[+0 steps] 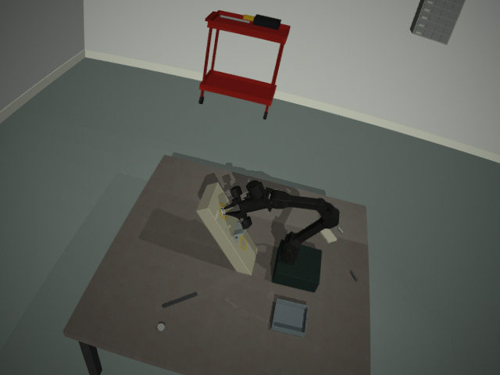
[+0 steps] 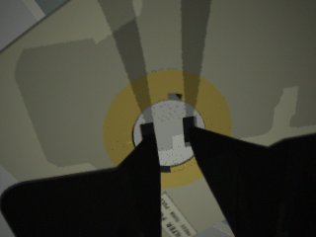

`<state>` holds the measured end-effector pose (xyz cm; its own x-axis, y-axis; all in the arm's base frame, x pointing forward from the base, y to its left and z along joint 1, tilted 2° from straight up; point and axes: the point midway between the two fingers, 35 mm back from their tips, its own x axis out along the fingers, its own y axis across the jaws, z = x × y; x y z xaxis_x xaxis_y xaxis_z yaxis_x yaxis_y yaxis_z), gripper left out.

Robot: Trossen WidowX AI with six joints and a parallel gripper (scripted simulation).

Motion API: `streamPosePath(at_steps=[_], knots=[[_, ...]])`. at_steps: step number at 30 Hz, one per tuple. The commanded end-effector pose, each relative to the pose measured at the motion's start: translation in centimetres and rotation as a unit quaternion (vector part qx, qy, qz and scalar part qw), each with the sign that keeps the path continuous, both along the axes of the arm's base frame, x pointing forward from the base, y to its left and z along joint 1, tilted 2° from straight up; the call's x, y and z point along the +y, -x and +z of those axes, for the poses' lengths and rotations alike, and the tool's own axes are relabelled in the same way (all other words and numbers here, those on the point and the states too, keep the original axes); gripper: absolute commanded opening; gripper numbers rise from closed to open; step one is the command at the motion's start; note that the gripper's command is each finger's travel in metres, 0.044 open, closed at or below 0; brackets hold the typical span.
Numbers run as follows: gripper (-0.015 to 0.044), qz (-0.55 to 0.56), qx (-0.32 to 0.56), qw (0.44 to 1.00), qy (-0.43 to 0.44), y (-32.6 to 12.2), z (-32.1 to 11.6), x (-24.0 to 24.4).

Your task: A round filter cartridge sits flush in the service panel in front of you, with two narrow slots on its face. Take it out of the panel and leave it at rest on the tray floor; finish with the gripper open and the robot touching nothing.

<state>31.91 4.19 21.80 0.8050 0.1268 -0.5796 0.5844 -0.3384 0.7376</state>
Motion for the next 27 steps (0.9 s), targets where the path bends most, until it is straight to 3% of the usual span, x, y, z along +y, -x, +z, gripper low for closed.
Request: streamPosePath(at_steps=[1, 27], knots=[[0.0099, -0.002, 0.001, 1.000, 0.000, -0.05, 0.10, -0.02], [0.0099, -0.002, 0.000, 1.000, 0.000, -0.27, -0.10, 0.01]])
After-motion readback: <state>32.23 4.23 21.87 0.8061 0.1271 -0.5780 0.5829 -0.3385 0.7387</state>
